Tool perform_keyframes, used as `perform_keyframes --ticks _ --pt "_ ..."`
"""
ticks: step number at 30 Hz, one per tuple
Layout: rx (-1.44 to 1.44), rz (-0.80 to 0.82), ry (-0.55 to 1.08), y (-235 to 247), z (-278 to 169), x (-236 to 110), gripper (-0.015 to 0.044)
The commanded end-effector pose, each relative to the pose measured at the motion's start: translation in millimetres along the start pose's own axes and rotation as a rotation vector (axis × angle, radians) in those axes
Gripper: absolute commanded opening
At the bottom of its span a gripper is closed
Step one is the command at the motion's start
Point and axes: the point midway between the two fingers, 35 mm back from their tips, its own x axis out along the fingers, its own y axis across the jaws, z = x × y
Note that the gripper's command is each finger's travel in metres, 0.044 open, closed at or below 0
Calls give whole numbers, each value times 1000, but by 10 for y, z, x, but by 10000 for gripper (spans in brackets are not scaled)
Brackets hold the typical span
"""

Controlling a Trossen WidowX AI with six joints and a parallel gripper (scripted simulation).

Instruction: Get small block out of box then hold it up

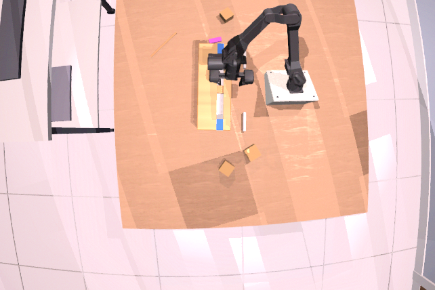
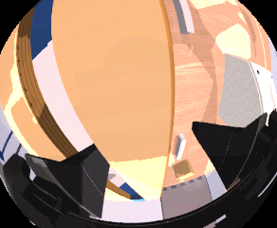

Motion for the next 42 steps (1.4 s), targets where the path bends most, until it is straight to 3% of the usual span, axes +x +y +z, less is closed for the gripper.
perform_keyframes --ticks 1,36,42 --pt "-4 -14 1 -31 -128 83 400" --pt "-3 -13 7 -59 -1288 489 400" --pt "-7 -12 7 -42 -1393 136 400"
